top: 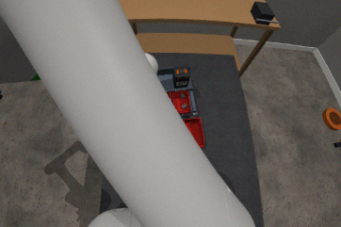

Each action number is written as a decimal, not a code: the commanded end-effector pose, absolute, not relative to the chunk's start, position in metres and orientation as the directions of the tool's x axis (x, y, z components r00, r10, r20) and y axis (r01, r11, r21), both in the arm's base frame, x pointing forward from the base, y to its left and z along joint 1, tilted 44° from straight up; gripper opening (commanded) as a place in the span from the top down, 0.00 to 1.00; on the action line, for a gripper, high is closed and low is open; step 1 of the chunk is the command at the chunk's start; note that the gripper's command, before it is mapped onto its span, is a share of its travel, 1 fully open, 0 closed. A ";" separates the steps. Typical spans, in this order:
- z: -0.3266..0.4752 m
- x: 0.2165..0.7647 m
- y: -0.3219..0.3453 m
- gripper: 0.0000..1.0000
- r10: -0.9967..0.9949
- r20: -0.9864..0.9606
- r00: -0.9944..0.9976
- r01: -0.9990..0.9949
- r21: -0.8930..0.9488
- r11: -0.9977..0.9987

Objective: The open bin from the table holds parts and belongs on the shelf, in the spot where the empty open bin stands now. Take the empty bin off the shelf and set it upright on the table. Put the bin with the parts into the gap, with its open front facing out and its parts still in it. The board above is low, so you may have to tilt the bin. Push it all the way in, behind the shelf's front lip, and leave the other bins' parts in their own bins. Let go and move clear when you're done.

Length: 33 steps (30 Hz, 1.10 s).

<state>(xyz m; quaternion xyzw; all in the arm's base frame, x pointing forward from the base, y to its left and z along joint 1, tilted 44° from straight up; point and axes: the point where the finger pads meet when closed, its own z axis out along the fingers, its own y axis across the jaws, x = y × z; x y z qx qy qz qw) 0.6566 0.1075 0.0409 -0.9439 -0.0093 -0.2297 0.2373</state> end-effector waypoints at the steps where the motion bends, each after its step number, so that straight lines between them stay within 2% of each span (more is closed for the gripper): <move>1: 0.042 0.658 0.107 0.90 -0.092 0.440 0.893 0.127 -0.443 -0.887; 33: 0.044 0.661 0.106 0.90 -0.096 0.446 0.890 0.127 -0.443 -0.887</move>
